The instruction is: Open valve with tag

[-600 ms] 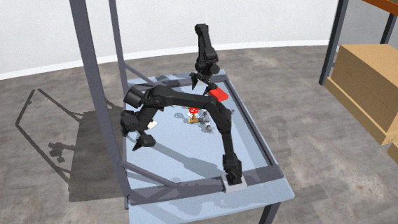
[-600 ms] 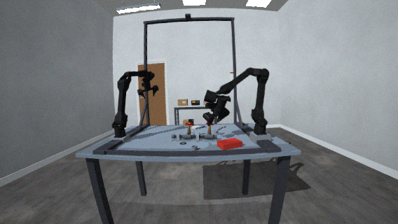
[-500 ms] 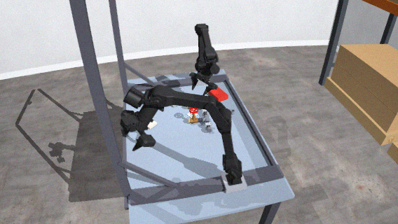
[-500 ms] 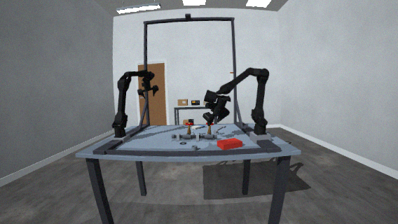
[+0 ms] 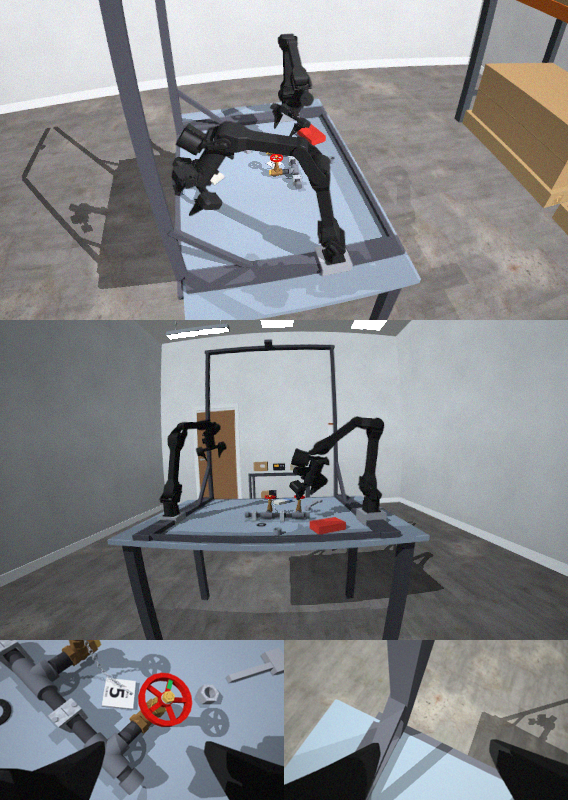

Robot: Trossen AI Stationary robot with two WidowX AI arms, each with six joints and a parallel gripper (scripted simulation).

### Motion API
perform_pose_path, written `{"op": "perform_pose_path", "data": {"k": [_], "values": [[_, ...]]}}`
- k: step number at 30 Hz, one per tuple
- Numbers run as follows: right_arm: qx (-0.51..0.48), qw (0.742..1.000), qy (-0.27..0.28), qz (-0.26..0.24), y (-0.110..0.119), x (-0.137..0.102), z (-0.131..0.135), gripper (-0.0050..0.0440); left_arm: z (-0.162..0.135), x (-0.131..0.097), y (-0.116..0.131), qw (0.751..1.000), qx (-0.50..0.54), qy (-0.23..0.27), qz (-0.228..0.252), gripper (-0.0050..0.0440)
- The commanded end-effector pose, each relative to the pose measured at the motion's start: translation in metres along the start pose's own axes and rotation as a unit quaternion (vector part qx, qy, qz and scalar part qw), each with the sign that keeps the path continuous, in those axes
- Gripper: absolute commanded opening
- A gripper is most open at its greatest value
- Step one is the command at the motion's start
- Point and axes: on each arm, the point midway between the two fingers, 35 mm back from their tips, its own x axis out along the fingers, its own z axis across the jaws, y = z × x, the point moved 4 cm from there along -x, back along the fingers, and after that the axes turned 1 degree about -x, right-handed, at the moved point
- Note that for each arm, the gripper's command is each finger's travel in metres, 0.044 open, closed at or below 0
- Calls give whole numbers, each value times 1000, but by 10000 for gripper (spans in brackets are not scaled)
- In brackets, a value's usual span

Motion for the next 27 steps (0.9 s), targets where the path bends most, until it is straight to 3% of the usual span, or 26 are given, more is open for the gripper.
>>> {"op": "perform_pose_path", "data": {"k": [1, 6, 14, 16, 27], "values": [[-5, 1000, 12, -14, -6, -13, 0, 400, 1, -5, -6, 1000, 8, -8, -9, 424], [39, 998, 47, -12, 15, -29, -15, 400, 7, -7, -24, 999, -12, -34, -8, 440], [190, 967, 170, -12, 90, -81, -57, 400, 6, -5, -60, 993, -79, -84, 9, 440], [190, 967, 170, -12, 90, -81, -57, 400, 6, -5, -60, 993, -79, -84, 9, 440], [374, 862, 340, -23, 194, -154, -68, 400, -4, 14, -90, 974, -165, -142, 57, 440]]}}
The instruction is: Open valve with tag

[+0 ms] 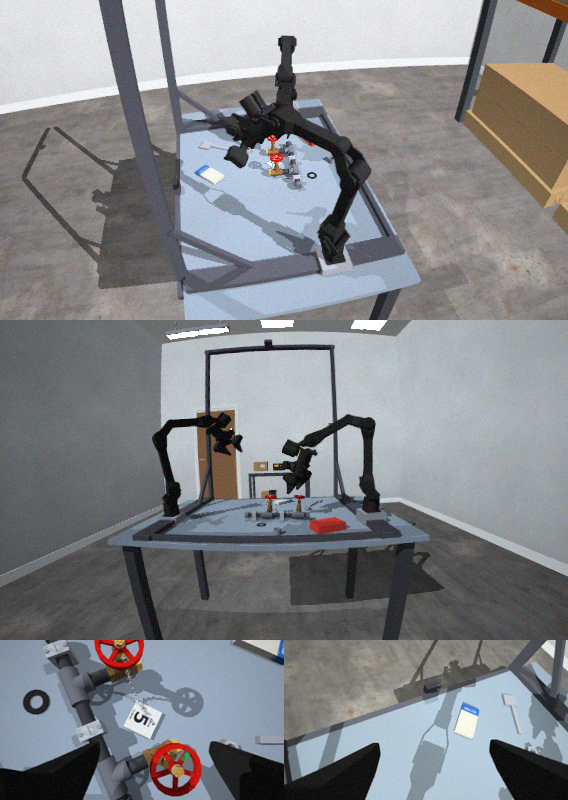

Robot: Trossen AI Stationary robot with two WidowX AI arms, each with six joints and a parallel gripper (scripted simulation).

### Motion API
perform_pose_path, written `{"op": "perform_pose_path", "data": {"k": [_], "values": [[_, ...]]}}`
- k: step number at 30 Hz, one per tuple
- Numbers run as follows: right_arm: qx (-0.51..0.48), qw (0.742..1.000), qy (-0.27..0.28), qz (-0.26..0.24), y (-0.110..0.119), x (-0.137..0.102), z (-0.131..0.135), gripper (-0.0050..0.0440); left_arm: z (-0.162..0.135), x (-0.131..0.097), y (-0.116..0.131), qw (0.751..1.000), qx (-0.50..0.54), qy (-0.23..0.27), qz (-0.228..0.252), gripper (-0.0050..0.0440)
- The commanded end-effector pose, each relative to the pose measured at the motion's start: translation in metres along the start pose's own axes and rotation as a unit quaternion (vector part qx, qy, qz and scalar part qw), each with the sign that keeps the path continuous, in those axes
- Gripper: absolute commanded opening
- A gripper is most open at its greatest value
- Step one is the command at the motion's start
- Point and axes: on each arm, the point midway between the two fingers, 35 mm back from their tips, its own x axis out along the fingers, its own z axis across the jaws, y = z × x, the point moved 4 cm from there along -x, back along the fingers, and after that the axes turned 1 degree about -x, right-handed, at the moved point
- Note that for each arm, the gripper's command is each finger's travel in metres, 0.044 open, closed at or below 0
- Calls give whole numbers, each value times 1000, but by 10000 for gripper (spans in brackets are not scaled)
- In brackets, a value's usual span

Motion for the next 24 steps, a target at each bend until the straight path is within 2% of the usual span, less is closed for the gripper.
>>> {"op": "perform_pose_path", "data": {"k": [1, 4, 6, 7, 11, 17, 21, 24], "values": [[73, 994, 75, -30, 22, -28, -37, 400, -10, -2, -18, 999, -23, -26, 4, 440], [122, 984, 122, -38, 41, -42, -57, 400, -15, -1, -22, 999, -37, -39, 9, 440], [122, 984, 122, -38, 41, -42, -57, 400, -15, -1, -22, 999, -37, -39, 9, 440], [140, 980, 137, -42, 48, -47, -63, 400, -16, 0, -24, 998, -41, -43, 11, 440], [211, 953, 211, -56, 81, -69, -86, 400, -20, 2, -28, 997, -54, -57, 15, 440], [291, 907, 295, -77, 123, -96, -105, 400, -22, 4, -29, 996, -58, -61, 18, 440], [320, 884, 329, -87, 139, -107, -110, 400, -21, 2, -29, 996, -59, -61, 15, 440], [324, 881, 333, -89, 141, -109, -110, 400, -22, 3, -28, 996, -57, -60, 17, 440]]}}
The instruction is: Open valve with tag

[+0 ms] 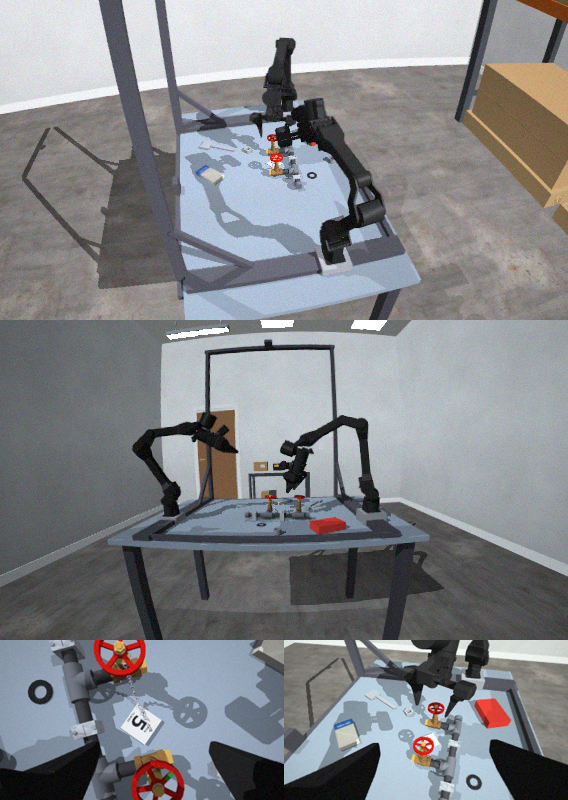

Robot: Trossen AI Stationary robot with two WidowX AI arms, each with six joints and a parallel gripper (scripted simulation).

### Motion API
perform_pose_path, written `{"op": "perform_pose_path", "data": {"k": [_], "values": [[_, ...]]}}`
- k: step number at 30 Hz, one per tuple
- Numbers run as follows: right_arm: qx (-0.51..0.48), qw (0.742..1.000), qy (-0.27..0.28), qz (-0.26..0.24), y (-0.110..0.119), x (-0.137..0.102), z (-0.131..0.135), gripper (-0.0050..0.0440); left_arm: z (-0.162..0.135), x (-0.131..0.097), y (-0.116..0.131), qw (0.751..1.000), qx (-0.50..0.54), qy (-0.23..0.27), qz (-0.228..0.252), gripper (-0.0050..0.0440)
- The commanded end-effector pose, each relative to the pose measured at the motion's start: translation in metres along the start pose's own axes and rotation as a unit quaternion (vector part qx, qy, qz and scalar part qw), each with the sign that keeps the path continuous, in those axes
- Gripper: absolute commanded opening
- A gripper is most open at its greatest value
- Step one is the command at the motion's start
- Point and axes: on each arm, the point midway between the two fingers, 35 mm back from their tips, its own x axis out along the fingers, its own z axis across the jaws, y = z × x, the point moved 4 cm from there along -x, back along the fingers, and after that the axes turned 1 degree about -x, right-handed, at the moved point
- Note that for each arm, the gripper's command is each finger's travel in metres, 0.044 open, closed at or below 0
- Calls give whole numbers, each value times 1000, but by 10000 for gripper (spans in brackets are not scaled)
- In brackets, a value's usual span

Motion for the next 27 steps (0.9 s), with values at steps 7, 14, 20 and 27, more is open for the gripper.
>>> {"op": "perform_pose_path", "data": {"k": [7, 14, 20, 27], "values": [[24, 999, 18, -22, 1, -10, -12, 400, 5, -8, -23, 999, 31, -18, -41, 354], [14, 1000, 8, -19, 24, -57, -6, 400, 15, -9, -62, 980, 176, -64, -72, 354], [12, 1000, 3, -19, 37, -77, -2, 400, 17, -7, -70, 961, 262, -67, -50, 354], [10, 1000, -1, -18, 48, -92, 1, 400, 22, -2, -78, 911, 408, -64, 4, 354]]}}
